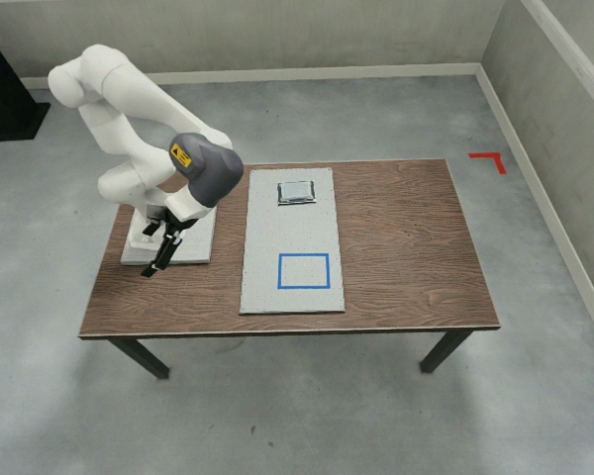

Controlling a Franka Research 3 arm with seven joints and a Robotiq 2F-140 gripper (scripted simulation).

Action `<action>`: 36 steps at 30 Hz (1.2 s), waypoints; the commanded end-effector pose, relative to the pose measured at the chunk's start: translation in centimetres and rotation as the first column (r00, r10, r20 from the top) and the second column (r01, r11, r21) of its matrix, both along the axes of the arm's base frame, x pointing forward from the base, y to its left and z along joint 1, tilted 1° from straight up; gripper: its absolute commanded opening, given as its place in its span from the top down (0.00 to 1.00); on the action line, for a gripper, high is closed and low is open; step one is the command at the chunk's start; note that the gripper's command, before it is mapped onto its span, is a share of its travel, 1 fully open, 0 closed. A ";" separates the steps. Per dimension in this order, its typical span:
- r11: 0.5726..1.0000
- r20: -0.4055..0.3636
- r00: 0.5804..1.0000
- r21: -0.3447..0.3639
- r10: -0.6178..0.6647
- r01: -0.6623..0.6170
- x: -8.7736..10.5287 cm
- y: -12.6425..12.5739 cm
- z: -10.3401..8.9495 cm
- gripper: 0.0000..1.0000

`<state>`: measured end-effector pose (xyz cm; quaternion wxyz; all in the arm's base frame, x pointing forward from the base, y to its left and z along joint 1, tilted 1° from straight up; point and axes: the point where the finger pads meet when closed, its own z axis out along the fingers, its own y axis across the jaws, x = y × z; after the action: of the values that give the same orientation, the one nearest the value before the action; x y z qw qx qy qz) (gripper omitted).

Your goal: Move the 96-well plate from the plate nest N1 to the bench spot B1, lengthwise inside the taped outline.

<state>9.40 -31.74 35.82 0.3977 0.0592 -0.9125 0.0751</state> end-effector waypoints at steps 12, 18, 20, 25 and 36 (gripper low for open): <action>1.000 0.000 1.000 0.000 0.000 0.000 0.0 0.0 0.0 0.00; 1.000 0.000 1.000 0.001 0.002 -0.002 0.0 0.0 0.0 0.00; 1.000 0.001 1.000 0.005 0.008 -0.008 0.2 0.0 -0.1 0.00; 0.998 0.008 0.999 0.034 0.054 -0.054 1.3 0.0 -0.6 0.00; 0.969 0.041 0.978 0.129 0.207 -0.211 5.2 0.2 -2.5 0.00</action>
<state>13.32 -31.37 33.89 0.3805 0.1370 -0.9122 0.0662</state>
